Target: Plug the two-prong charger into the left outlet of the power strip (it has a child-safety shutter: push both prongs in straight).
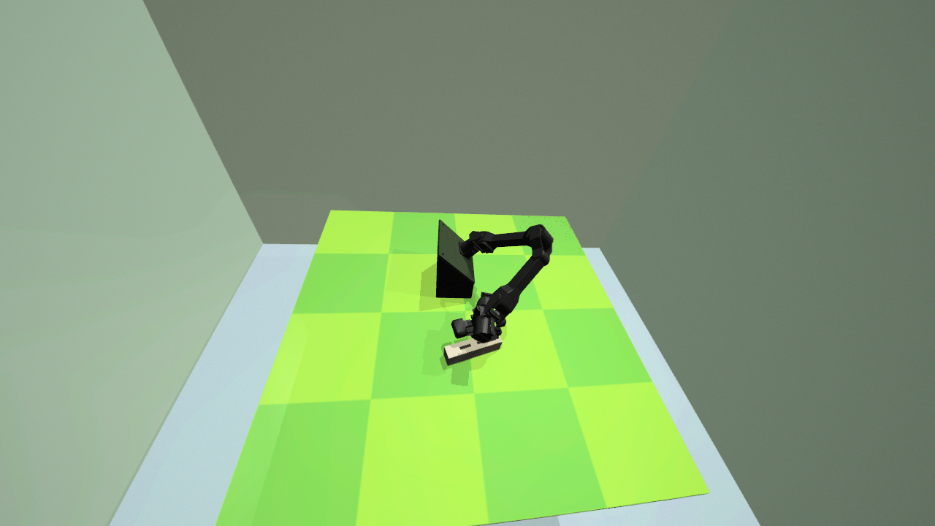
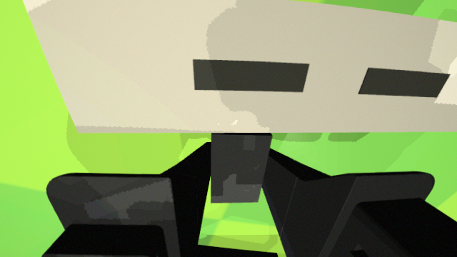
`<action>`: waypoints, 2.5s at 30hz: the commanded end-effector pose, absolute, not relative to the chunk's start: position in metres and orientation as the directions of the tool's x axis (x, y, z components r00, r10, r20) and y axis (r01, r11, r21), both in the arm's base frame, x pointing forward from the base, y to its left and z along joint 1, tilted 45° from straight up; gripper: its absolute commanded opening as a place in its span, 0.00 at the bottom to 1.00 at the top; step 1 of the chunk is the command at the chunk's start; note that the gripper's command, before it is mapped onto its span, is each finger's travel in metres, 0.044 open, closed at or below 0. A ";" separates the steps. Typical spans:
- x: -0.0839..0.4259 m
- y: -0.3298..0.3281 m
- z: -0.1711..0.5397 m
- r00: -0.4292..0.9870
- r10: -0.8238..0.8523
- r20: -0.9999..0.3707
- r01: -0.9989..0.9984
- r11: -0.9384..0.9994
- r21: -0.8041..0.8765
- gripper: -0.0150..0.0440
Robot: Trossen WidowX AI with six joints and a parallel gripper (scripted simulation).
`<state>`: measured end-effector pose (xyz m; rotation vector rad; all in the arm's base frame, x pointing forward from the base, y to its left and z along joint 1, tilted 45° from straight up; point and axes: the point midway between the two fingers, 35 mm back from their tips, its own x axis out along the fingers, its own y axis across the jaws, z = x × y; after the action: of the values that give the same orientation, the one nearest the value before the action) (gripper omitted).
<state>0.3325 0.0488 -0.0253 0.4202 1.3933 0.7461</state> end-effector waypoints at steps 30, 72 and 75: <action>0.353 0.051 -0.019 0.033 0.689 -0.724 -0.248 0.707 0.662 0.25; 0.348 0.050 -0.019 0.033 0.689 -0.724 -0.247 0.707 0.662 0.25; 0.348 0.050 -0.019 0.033 0.689 -0.724 -0.247 0.707 0.662 0.25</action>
<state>0.3390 0.0502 -0.0235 0.4142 1.3982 0.7438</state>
